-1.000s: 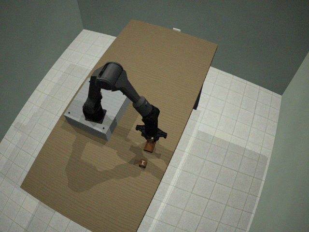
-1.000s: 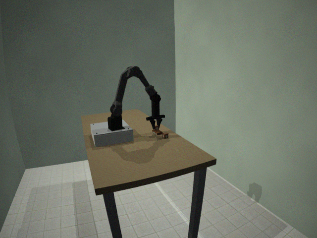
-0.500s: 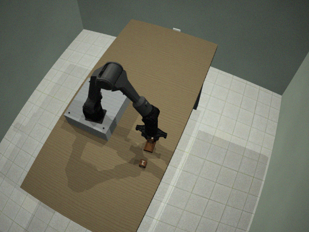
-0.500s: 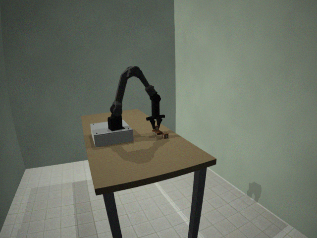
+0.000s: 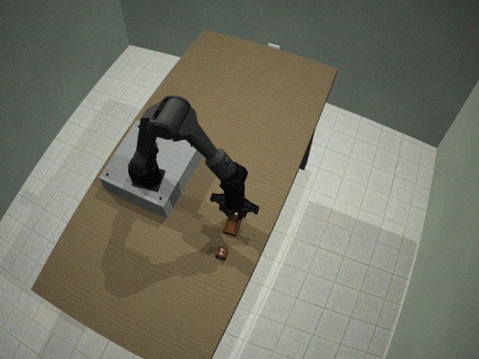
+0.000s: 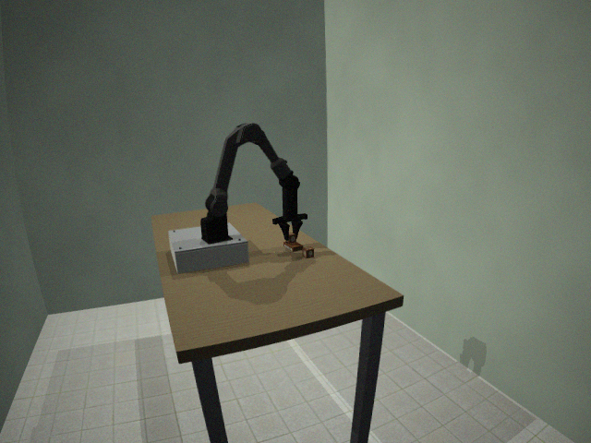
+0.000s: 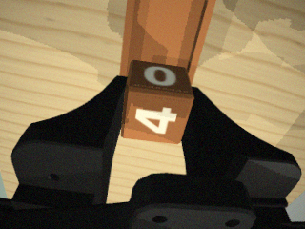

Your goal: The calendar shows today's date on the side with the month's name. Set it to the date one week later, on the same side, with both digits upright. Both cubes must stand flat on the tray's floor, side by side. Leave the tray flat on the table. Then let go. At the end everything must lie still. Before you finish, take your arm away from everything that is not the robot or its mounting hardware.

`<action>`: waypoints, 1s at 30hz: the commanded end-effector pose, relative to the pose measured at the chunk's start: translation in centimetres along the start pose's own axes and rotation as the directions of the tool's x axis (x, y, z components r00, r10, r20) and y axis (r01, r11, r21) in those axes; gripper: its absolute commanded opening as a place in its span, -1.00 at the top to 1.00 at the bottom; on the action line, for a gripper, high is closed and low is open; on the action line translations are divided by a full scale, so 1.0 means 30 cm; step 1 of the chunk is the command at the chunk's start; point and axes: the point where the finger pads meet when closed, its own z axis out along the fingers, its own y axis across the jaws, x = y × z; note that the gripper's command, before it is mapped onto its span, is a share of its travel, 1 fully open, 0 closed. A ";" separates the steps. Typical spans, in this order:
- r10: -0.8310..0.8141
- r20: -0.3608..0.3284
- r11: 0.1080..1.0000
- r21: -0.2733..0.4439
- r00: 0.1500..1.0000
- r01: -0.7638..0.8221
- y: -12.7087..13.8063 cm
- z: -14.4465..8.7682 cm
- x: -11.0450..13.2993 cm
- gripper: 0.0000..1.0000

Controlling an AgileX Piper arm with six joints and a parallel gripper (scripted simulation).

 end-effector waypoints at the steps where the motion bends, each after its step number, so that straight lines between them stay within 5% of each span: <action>1: 0.002 0.000 1.000 0.001 1.000 -0.002 -0.001 0.001 -0.001 0.28; 30: 0.002 0.000 1.000 0.001 1.000 -0.002 -0.001 0.034 -0.001 0.28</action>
